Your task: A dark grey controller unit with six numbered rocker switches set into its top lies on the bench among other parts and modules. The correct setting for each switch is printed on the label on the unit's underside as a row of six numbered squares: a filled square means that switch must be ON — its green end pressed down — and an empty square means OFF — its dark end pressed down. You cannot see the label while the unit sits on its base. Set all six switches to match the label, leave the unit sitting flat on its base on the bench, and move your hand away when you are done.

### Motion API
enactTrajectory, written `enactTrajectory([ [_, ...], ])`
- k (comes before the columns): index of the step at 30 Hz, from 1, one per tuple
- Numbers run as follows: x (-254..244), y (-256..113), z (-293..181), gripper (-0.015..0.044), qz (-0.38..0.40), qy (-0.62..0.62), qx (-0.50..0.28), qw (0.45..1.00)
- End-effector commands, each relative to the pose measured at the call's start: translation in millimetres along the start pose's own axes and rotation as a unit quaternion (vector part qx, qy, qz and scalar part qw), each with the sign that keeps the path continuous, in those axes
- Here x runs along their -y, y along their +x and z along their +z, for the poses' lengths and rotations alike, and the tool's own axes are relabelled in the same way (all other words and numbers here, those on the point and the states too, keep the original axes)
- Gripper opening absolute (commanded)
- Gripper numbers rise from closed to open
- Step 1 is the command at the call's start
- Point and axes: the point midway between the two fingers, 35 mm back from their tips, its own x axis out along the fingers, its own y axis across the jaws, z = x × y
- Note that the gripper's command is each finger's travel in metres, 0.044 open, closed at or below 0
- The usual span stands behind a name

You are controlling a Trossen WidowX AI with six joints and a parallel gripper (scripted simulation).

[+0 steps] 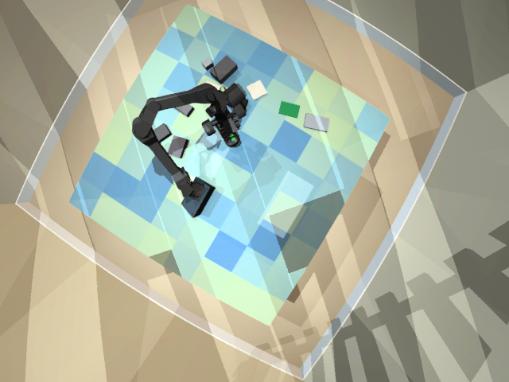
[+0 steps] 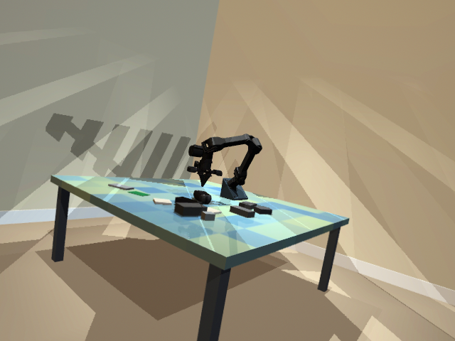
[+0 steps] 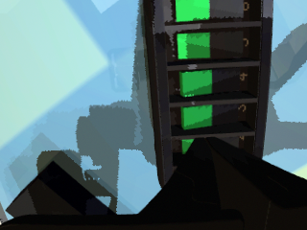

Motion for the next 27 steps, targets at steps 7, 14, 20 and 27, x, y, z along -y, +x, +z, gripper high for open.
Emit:
enactTrajectory([
  [7, 0, 15, -2, 0.0, -0.001, 0.002, -0.002, 1.0],
  [14, 0, 27, -2, 0.0, -0.002, 0.002, -0.002, 1.0],
  [20, 1, 36, -2, 0.0, -0.002, 0.002, -0.002, 1.0],
  [27, 1, 43, -2, 0.0, -0.002, 0.002, -0.003, 1.0],
])
